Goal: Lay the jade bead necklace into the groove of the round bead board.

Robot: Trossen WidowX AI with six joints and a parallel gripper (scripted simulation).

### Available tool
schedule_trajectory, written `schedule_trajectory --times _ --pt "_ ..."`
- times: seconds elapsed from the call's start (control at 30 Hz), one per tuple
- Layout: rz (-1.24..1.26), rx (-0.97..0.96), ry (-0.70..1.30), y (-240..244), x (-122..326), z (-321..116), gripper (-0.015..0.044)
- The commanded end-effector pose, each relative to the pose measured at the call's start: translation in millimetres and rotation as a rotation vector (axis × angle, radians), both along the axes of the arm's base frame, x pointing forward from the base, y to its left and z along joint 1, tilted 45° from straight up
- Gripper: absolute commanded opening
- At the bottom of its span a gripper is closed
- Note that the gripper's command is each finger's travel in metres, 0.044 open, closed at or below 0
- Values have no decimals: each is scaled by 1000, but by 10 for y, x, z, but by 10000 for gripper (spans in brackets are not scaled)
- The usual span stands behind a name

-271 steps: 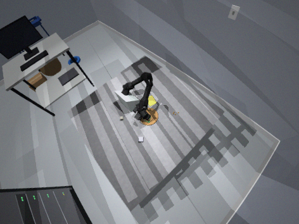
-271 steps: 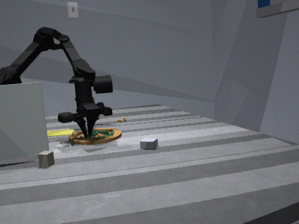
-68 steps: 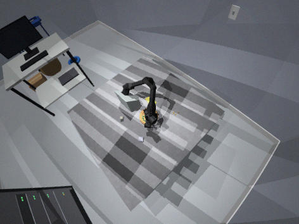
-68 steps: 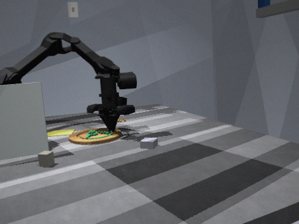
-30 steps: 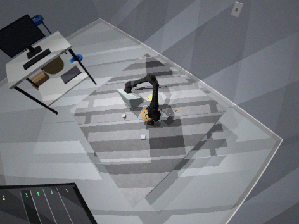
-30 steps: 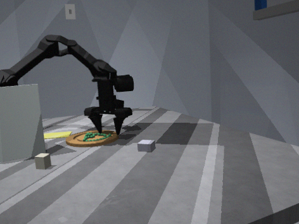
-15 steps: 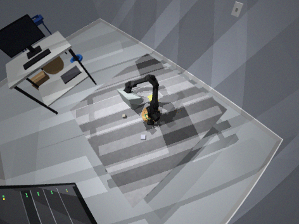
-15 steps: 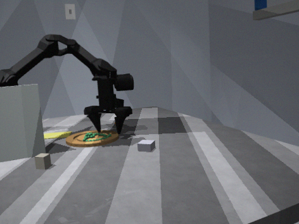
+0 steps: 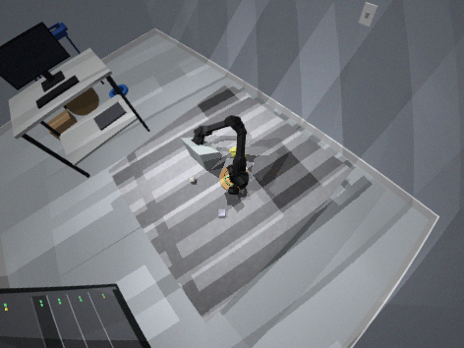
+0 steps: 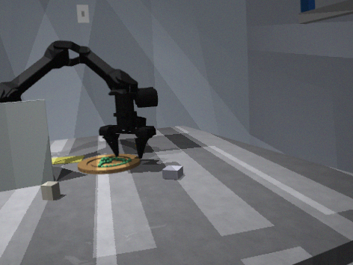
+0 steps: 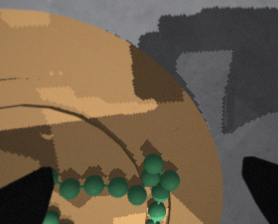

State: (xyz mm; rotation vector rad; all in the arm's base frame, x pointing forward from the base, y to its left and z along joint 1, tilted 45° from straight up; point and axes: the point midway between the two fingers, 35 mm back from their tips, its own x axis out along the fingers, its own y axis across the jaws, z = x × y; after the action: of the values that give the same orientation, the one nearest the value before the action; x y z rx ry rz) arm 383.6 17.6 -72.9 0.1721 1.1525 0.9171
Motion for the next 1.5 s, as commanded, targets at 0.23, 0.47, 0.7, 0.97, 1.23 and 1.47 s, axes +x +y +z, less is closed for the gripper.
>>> schedule_trajectory --times 0.23,0.47,0.7,0.97,1.23,1.47 --pt "-191 25 187 -47 -117 14 335" --pt "-725 98 712 -145 -473 39 151" --pt "-1188 163 1169 -196 -821 66 120" --pt "-1471 203 1449 -207 -1011 81 120" --pt "-1521 210 1498 -207 -1032 82 120" --pt "-1521 210 1498 -207 -1032 82 120"
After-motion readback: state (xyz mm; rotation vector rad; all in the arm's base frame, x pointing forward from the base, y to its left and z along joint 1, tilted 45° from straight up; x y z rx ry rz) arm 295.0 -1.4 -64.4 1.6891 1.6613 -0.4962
